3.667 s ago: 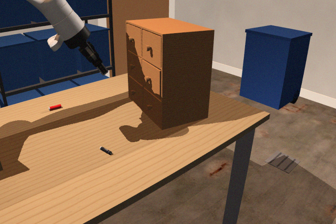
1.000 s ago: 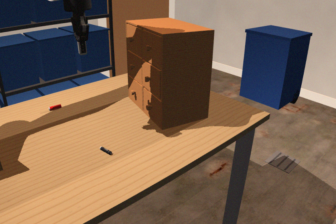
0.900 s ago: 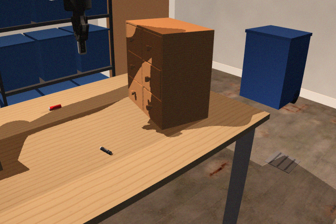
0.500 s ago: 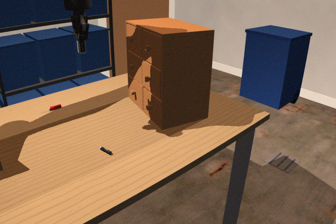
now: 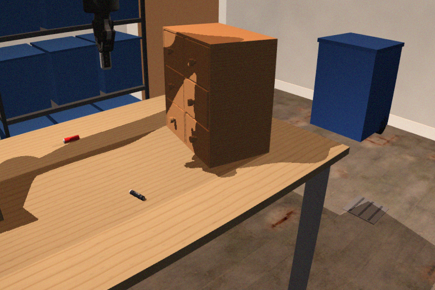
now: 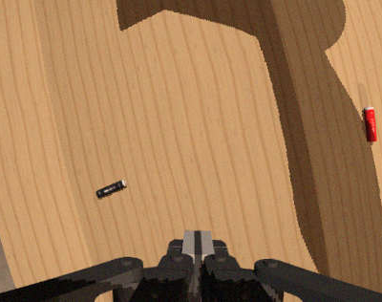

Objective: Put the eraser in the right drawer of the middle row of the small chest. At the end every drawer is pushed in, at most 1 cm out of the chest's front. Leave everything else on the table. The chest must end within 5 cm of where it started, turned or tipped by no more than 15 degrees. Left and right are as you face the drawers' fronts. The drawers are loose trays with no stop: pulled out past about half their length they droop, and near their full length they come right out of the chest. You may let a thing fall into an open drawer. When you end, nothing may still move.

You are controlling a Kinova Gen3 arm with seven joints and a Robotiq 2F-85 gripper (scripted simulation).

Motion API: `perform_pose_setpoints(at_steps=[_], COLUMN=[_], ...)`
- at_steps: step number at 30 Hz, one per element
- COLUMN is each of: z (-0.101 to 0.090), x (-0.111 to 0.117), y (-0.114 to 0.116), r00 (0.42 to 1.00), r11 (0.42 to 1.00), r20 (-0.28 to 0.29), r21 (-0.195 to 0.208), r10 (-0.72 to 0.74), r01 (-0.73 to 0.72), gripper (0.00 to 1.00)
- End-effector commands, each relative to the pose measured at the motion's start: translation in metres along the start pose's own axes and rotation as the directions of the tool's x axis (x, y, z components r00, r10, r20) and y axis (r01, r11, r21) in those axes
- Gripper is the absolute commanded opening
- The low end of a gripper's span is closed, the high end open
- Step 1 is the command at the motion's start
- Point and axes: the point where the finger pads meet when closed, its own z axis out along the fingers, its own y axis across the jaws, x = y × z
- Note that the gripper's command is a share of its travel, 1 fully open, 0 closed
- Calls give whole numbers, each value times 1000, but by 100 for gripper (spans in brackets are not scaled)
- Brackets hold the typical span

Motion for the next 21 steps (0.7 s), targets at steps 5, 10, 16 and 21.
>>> perform_pose_setpoints(at_steps=[5, 10, 16, 21], z=[-1, -1, -1, -1], x=[0, 0, 0, 0], y=[0, 0, 0, 0], r00=[1000, 1000, 1000, 1000], r11=[1000, 1000, 1000, 1000], r20=[2, 2, 2, 2], r21=[1, 1, 1, 1], r10=[0, 0, 0, 0], r01=[0, 0, 0, 0], gripper=[0, 0, 0, 100])
